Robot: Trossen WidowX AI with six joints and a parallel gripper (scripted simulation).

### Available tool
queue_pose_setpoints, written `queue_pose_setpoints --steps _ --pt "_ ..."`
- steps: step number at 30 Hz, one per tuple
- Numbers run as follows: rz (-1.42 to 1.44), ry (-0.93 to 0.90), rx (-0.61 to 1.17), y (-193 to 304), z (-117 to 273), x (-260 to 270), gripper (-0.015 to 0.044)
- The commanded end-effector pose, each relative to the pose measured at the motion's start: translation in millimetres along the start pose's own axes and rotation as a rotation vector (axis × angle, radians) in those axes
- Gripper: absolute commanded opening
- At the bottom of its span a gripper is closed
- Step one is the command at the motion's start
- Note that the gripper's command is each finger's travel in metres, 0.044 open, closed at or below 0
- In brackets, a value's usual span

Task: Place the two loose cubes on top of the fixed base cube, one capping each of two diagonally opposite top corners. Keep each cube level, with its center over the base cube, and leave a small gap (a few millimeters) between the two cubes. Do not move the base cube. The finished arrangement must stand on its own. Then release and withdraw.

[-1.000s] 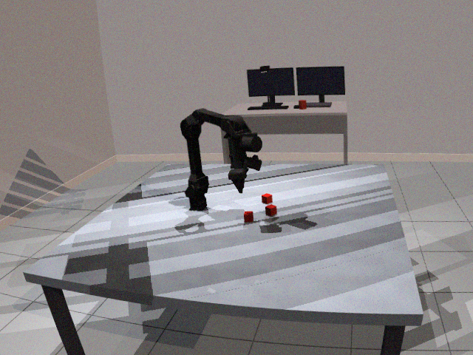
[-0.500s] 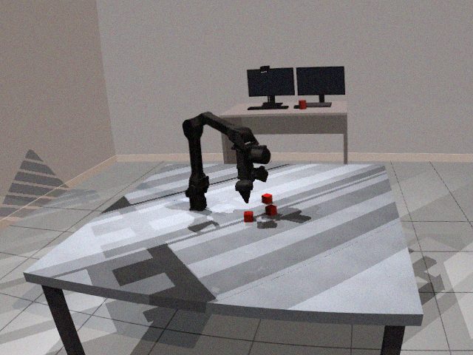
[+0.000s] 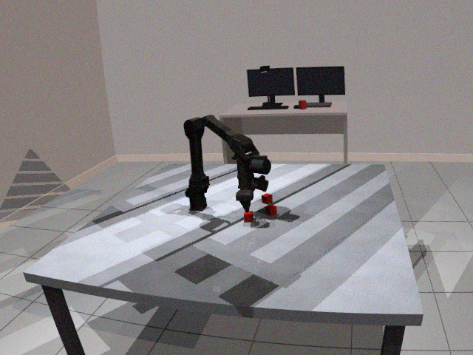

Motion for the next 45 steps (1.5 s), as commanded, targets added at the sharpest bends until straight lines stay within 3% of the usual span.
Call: queue_pose_setpoints --steps 1,18,24,45 --pt "-0.004 -0.007 0.005 0 -8 0 0.0265" --pt "-0.004 -0.007 0.005 0 -33 1 0.0265" --pt "-0.004 -0.007 0.005 0 -33 1 0.0107" --pt "-0.004 -0.006 0.005 -5 18 -3 0.0105"
Point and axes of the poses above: the point midway between the two fingers, 35 mm back from their tips, its own z axis back along the fingers, its own x axis across the jaws, y = z × x, the point moved 8 cm from there along z, back along the fingers, and after that the axes turned 1 degree about z, right-handed, at the moved point
